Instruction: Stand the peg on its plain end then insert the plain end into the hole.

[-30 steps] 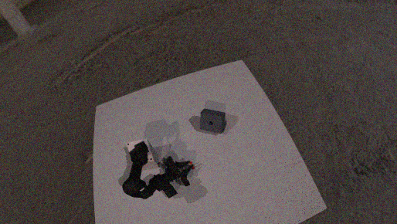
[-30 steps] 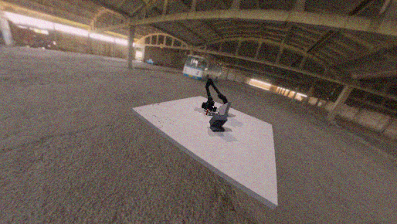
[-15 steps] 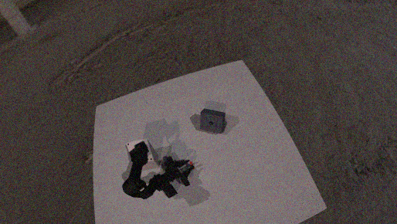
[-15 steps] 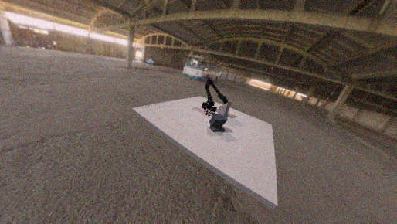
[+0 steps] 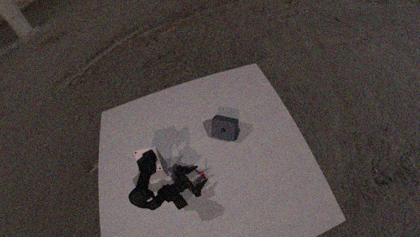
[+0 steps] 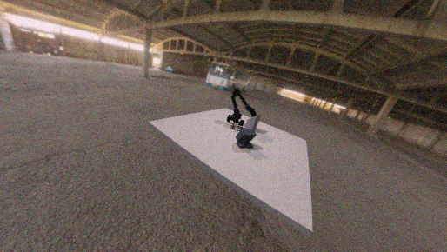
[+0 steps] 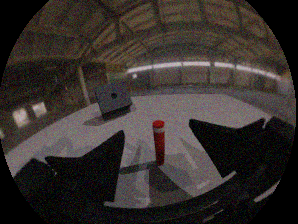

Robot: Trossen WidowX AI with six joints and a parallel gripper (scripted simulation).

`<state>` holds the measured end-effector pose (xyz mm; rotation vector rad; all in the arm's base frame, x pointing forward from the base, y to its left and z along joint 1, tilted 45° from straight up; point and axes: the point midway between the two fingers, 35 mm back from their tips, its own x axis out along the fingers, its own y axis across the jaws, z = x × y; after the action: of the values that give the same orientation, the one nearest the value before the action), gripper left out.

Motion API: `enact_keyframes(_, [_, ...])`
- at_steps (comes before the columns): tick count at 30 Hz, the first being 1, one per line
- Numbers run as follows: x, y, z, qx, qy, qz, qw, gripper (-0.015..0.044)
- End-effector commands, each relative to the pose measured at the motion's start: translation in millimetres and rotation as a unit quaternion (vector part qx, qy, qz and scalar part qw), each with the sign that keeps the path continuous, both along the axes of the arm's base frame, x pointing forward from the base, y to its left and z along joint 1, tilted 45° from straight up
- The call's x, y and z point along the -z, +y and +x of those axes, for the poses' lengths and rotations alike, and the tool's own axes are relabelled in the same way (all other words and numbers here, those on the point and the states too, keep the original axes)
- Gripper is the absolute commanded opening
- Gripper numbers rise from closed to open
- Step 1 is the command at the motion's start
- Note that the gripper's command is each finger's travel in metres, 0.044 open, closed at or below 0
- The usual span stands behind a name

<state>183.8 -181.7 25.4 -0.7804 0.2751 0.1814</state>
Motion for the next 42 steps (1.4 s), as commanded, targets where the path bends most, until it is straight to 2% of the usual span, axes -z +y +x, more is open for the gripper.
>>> enact_keyframes(1, [-13.1,5.9,5.9,-0.004,0.008,-0.002,1.000,0.0440])
enact_keyframes(12, [-72.4,51.6,24.6,-0.009,0.024,-0.008,1.000,0.0440])
enact_keyframes(23, [-110.5,106.5,22.6,0.000,-0.001,-0.002,1.000,0.0440])
enact_keyframes(28, [-109.3,107.6,23.5,0.011,0.013,0.014,1.000,0.0440])
enact_keyframes(42, [-77.1,91.7,31.7,0.122,0.186,0.122,0.967,0.0440])
